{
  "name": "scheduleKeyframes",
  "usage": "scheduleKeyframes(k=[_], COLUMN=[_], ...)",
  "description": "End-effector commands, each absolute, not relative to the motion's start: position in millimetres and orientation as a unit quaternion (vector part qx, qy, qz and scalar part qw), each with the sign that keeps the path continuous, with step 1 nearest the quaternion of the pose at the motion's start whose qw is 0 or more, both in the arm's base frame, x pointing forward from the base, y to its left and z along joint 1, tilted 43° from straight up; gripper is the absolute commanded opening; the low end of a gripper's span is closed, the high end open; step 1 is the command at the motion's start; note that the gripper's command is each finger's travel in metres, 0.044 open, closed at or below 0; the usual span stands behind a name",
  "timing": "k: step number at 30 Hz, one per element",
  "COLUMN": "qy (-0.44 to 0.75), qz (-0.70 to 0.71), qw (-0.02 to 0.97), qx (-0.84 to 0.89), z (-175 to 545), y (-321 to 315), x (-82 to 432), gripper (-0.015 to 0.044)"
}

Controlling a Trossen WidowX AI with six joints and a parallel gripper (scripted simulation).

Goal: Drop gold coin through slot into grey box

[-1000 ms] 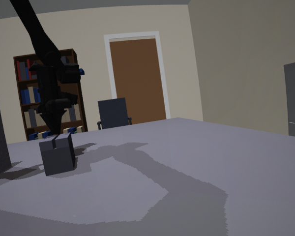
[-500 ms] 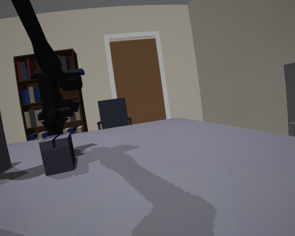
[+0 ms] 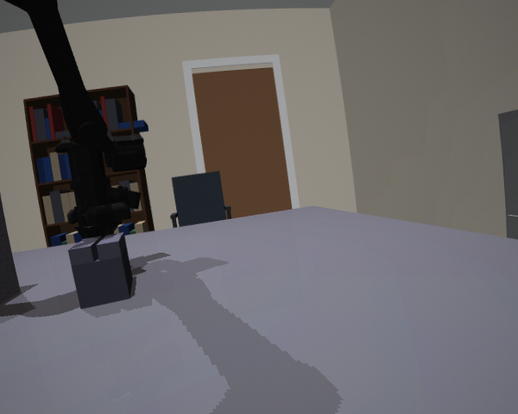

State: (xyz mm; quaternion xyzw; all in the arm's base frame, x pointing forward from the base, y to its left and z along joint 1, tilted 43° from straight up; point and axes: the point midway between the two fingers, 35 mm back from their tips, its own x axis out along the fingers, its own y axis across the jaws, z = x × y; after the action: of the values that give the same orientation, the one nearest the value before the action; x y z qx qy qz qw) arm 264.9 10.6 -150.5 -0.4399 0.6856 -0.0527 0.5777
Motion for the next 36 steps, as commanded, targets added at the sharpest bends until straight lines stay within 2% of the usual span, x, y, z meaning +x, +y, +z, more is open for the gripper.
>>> scheduleKeyframes(k=[1, 4, 10, 36], qy=[0.687, 0.687, 0.687, 0.687], qz=[-0.053, -0.053, -0.053, -0.050], qw=[0.573, 0.573, 0.573, 0.575], qx=[-0.443, -0.443, -0.443, -0.442], z=[-156, -158, -158, -133], y=[4, 2, 2, 28], x=[262, 262, 262, 264], gripper=[0.0161, 0.0161, 0.0003, 0.0000])
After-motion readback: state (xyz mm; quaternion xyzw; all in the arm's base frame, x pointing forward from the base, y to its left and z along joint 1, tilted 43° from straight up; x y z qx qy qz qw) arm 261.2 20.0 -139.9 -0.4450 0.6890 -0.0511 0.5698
